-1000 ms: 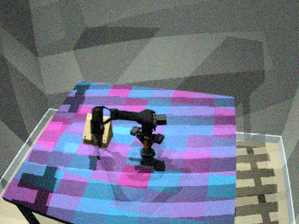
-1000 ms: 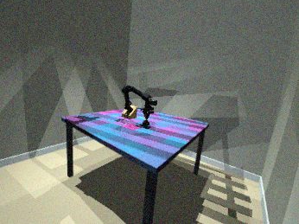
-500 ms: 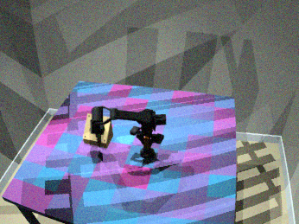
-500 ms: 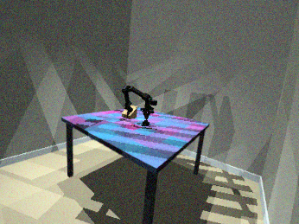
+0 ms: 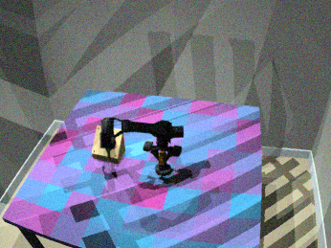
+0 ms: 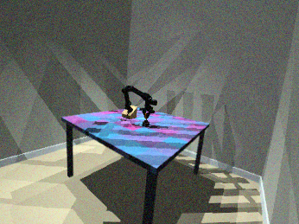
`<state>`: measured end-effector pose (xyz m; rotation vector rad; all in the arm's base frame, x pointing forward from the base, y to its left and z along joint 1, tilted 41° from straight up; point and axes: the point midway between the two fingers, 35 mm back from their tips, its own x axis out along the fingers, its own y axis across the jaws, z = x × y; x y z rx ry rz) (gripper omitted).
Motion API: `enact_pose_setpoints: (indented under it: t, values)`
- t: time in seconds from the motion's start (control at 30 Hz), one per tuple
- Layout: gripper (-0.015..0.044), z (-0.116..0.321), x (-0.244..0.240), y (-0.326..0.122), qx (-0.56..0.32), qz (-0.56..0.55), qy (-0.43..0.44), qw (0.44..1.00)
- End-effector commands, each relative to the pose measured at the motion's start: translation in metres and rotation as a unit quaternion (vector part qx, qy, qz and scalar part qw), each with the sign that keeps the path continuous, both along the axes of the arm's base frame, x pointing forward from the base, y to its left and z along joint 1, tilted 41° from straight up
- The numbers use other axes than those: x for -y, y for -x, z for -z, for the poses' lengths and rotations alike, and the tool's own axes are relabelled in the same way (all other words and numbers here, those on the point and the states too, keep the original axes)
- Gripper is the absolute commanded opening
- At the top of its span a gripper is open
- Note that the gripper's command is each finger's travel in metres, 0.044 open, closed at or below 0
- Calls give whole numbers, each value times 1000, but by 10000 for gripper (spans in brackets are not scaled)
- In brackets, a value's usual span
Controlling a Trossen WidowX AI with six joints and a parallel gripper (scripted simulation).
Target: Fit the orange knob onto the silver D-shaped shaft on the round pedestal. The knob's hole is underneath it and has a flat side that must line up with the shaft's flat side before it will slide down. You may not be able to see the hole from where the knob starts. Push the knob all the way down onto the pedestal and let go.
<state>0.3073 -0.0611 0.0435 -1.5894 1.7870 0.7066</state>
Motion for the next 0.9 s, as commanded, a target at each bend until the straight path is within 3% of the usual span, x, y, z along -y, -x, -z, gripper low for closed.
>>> enact_pose_setpoints:
  t: [0.0, 0.87]
  values:
    - [0, 0, 1, -2, -1, -5, -1, 1000]
    - [0, -1, -1, 2, -18, -25, -2, 1000]
